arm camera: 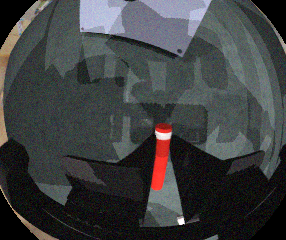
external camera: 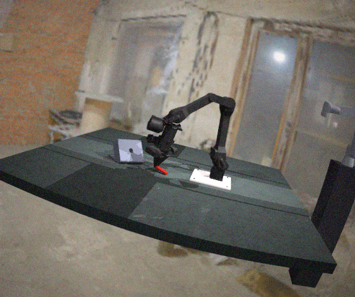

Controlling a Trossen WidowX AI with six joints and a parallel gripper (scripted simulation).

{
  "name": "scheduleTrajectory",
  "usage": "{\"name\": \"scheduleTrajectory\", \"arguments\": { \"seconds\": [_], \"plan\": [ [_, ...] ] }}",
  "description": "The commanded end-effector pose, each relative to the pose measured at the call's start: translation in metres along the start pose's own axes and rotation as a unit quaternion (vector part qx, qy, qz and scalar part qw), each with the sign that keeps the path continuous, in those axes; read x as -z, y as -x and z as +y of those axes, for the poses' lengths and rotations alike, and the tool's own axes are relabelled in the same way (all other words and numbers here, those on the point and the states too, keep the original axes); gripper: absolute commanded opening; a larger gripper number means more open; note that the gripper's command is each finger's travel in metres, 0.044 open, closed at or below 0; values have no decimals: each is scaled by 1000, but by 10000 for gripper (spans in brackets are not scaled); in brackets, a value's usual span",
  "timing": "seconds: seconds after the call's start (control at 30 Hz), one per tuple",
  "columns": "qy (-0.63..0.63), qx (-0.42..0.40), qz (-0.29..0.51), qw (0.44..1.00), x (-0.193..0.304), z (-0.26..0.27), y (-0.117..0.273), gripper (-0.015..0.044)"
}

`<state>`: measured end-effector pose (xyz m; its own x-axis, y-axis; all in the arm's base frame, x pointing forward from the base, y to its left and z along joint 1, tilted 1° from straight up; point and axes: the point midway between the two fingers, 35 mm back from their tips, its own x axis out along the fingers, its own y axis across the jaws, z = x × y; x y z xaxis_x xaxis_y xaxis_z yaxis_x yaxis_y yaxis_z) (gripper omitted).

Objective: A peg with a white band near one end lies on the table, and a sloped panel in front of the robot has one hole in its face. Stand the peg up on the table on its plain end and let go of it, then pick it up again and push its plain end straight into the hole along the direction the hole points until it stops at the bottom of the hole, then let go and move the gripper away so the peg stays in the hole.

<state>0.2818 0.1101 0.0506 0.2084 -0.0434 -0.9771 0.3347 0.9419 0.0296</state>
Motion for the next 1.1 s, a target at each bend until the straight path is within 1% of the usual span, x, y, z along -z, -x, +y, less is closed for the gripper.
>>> {"name": "scheduleTrajectory", "arguments": {
  "seconds": [0.0, 1.07],
  "plan": [
    [-2, 1, -17, 1000, 1, -1, 2, 51],
    [-2, 1, -153, 988, 15, 0, 19, 51]
  ]
}}
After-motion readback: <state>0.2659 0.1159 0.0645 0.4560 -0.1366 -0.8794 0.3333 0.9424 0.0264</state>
